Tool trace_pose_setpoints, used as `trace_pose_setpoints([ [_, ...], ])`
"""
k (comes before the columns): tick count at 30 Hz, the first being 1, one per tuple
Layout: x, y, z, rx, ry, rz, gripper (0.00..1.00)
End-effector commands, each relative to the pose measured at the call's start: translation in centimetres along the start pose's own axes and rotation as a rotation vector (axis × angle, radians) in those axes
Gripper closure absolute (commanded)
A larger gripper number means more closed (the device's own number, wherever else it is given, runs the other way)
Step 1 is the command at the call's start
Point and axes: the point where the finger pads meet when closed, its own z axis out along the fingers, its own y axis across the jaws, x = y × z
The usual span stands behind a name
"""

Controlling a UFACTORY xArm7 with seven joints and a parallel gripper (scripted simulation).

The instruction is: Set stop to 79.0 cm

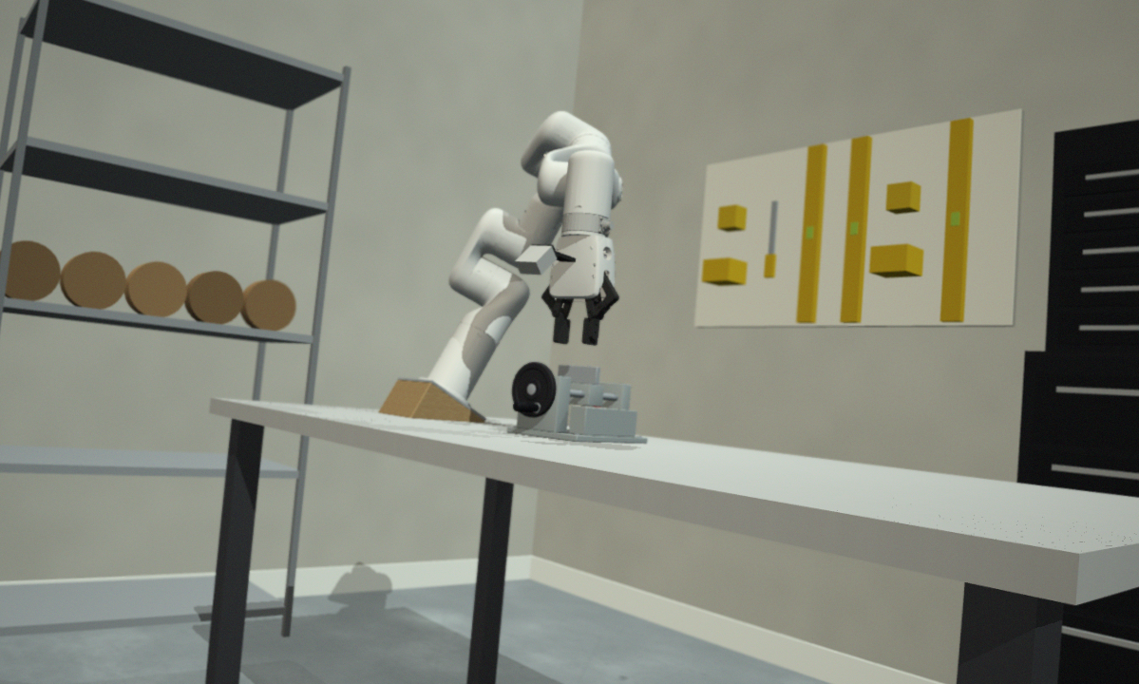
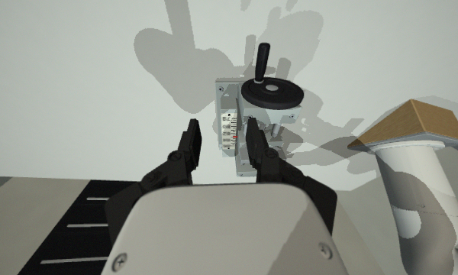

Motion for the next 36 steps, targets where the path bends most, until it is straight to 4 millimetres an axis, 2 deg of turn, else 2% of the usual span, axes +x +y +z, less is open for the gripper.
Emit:
trace_pose_setpoints([
  [1,0.1,-0.1,-0.2,0.004,0.004,0.0,0.43],
  [25,0.2,0.0,-0.2,0.004,0.004,0.0,0.43],
  [27,1.0,1.1,-0.2,0.004,0.004,0.0,0.43],
  [30,3.6,4.5,-0.2,0.004,0.004,0.0,0.43],
  [32,3.6,4.5,-0.2,0.004,0.004,0.0,0.43],
  [34,4.5,5.8,-0.2,0.004,0.004,0.0,0.43],
  [36,4.6,5.9,-0.2,0.004,0.004,0.0,0.43],
])
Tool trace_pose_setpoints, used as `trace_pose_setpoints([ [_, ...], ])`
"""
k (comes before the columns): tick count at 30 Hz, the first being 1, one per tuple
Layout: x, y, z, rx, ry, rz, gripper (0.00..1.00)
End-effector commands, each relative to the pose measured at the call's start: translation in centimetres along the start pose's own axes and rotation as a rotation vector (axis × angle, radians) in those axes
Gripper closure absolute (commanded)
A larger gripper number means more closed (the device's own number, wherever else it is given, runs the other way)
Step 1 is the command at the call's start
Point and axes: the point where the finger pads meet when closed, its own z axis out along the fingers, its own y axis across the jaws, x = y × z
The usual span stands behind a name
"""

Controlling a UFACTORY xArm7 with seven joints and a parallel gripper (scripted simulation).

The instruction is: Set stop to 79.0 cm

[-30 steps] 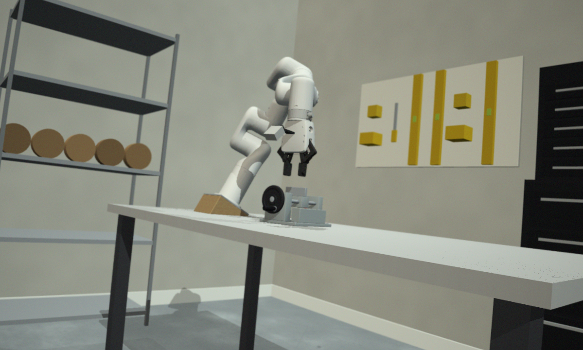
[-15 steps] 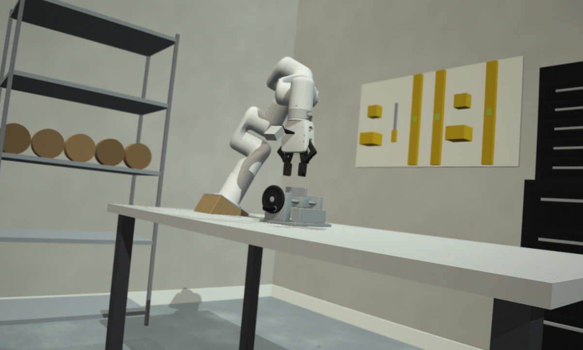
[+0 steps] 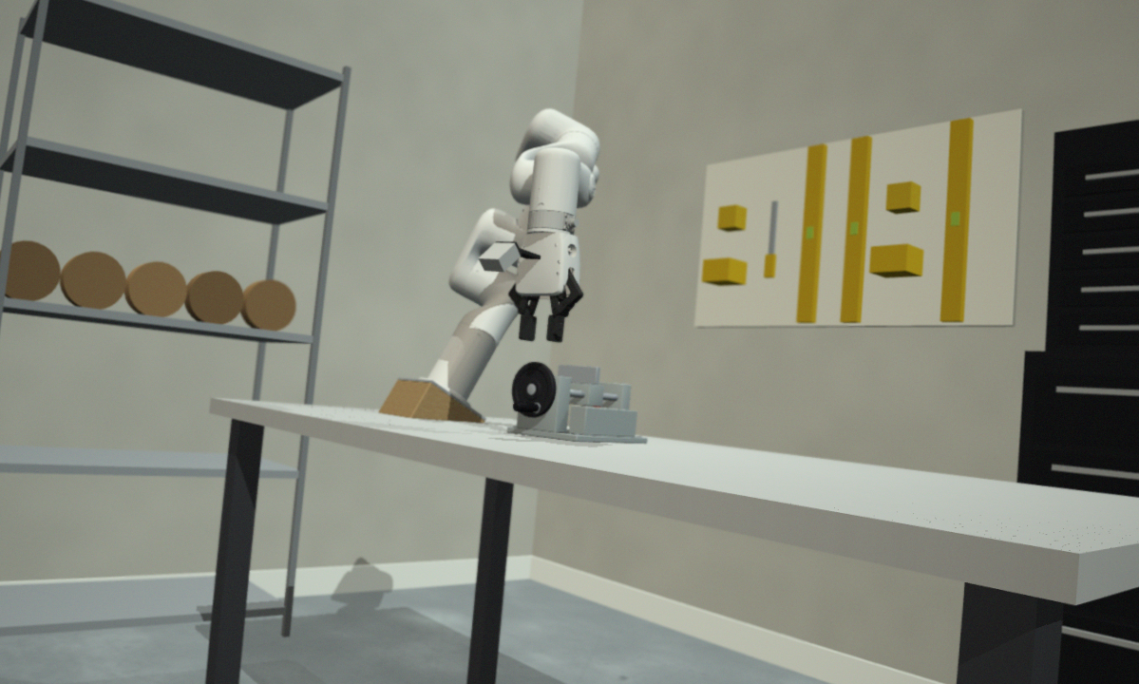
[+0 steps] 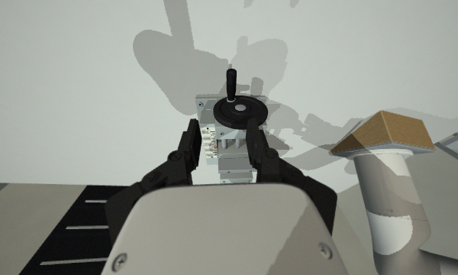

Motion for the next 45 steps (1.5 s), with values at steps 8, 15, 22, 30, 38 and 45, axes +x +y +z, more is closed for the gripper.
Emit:
trace_pose_setpoints([
  [8,1.3,1.5,-0.2,0.007,0.004,-0.007,0.43],
  [15,1.4,1.5,5.1,0.007,0.004,-0.007,0.43],
  [22,1.4,1.5,5.2,0.007,0.004,-0.007,0.43],
  [30,1.4,1.5,5.4,0.007,0.004,-0.007,0.43],
  [38,1.4,1.4,7.2,0.007,0.004,-0.007,0.43],
  [45,1.4,1.4,9.0,0.007,0.004,-0.007,0.43],
])
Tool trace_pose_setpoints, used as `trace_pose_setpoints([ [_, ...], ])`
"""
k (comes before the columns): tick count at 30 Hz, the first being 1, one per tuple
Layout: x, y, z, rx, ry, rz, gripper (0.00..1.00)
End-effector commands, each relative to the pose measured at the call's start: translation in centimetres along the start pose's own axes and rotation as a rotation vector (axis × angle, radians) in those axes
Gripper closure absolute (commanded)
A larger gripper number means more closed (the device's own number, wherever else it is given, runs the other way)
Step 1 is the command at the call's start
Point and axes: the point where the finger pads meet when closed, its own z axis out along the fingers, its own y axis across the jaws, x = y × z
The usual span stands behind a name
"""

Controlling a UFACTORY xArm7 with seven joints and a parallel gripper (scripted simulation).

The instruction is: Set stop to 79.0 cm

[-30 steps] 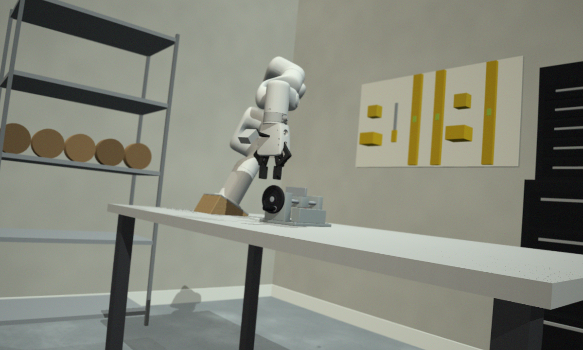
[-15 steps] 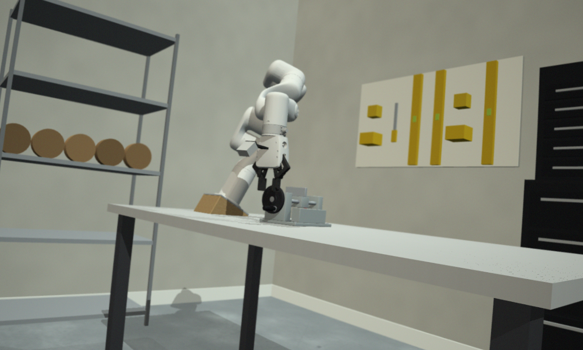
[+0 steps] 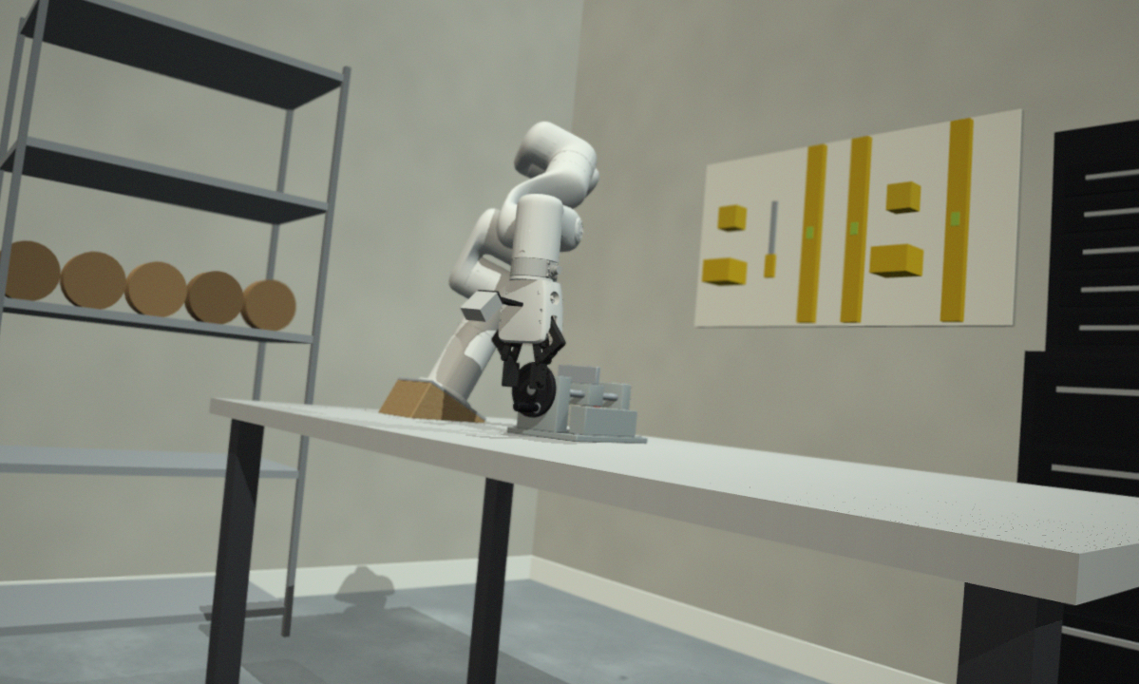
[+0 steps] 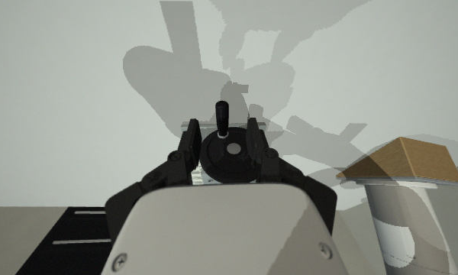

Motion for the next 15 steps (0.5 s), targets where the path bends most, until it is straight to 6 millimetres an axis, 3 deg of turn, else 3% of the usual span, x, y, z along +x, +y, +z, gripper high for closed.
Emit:
trace_pose_setpoints([
  [1,0.1,-0.1,1.7,0.003,0.003,0.0,0.43],
  [8,0.2,-0.1,3.8,0.003,0.003,0.0,0.43],
  [15,0.2,-0.1,4.5,0.003,0.003,0.0,0.43],
])
